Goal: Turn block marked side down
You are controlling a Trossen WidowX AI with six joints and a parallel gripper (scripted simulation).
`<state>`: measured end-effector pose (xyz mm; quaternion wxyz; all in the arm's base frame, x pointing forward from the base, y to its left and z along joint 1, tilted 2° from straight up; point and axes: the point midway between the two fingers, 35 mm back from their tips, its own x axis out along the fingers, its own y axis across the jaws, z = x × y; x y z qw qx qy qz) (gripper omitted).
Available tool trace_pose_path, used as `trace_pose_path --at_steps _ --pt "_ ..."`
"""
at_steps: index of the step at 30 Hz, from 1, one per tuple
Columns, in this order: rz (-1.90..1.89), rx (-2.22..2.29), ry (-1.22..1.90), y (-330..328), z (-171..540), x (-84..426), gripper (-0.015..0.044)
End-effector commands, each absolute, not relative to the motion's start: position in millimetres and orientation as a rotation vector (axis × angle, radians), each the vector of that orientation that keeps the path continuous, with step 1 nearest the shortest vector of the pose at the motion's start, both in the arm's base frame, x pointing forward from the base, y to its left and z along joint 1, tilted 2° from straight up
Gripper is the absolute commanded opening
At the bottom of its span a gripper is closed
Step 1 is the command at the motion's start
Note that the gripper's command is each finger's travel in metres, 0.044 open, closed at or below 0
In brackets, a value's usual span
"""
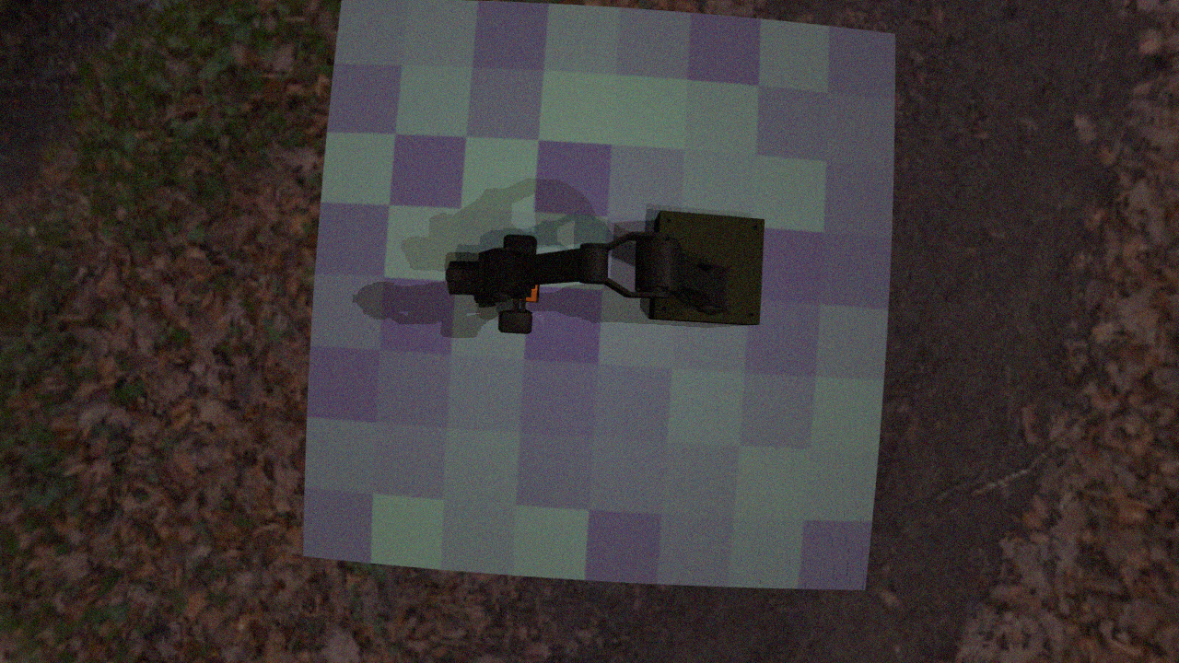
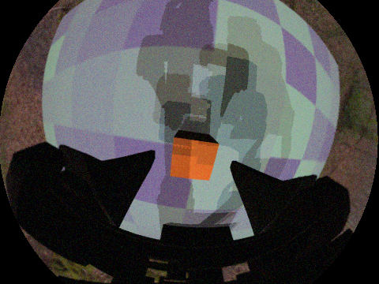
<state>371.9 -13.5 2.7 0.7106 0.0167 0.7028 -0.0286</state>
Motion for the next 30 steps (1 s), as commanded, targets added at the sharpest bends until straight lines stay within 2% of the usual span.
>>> trace_pose_path --at_steps 1,12,20,30 --pt "-0.062 0.042 1.570 -13.0 -6.9 369.3 0.0440" --pt "-0.062 0.042 1.571 -13.2 -22.1 368.7 0.0440" --pt "-0.062 0.042 1.571 -13.2 -22.1 368.7 0.0230" --pt "-0.062 0.042 1.571 -13.2 -22.1 368.7 0.0163"
